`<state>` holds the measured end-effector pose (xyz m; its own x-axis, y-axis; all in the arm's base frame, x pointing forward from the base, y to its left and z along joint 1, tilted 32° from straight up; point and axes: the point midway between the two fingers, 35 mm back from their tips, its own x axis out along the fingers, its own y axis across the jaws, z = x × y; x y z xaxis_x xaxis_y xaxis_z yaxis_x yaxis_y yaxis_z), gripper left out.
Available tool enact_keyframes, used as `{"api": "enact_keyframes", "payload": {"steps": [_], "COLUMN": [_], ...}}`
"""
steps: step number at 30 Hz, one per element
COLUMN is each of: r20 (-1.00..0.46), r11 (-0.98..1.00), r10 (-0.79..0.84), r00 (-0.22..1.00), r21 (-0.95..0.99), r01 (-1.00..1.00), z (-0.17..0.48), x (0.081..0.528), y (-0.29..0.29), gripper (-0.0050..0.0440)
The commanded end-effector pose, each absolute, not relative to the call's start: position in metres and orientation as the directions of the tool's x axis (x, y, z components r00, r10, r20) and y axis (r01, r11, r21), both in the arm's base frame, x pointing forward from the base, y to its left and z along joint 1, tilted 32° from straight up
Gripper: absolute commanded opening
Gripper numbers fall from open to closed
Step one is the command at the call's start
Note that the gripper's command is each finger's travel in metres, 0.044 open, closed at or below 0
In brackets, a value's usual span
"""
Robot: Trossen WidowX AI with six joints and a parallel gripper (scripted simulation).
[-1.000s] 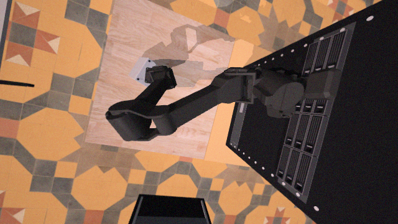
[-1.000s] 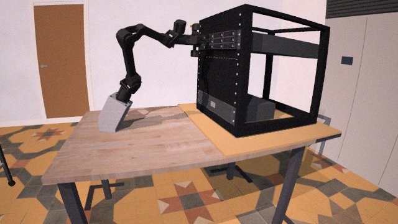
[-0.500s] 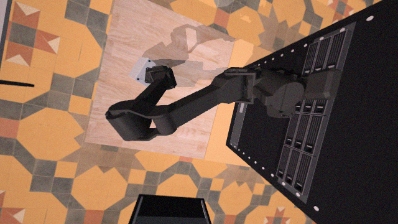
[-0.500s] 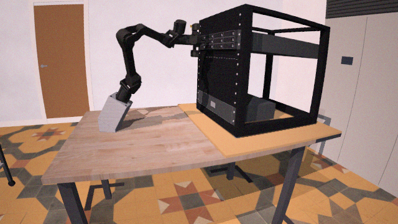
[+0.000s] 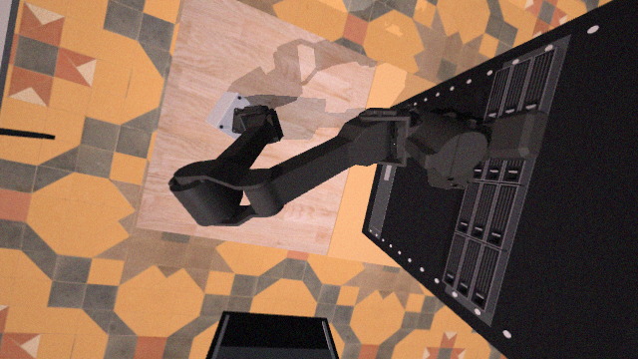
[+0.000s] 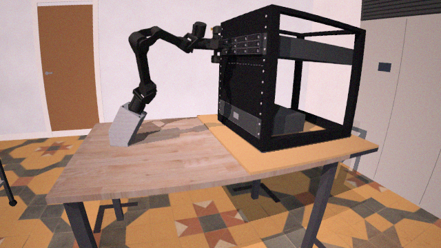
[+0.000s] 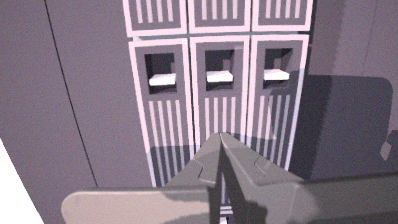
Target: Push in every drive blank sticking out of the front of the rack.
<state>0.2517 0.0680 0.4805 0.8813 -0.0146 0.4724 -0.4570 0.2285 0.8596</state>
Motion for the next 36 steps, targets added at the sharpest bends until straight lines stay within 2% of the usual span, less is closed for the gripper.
{"api": "enact_keyframes", "payload": {"steps": [1,20,29,36], "r20": [0.492,0.492,0.492,0.492], "r11": [0.216,0.216,0.216,0.216], "r10": [-0.022,-0.022,-0.022,-0.022], "r00": [0.870,0.870,0.870,0.870], "r21": [0.852,0.852,0.852,0.852], "r01": [-0.477,-0.477,-0.477,-0.477], "z": [0.492,0.464,0.462,0.431], "x": [0.249,0.199,0.198,0.208], "y": [0.065,0.067,0.067,0.063], "gripper": [-0.0050,-0.0050,-0.0050,-0.0050]}}
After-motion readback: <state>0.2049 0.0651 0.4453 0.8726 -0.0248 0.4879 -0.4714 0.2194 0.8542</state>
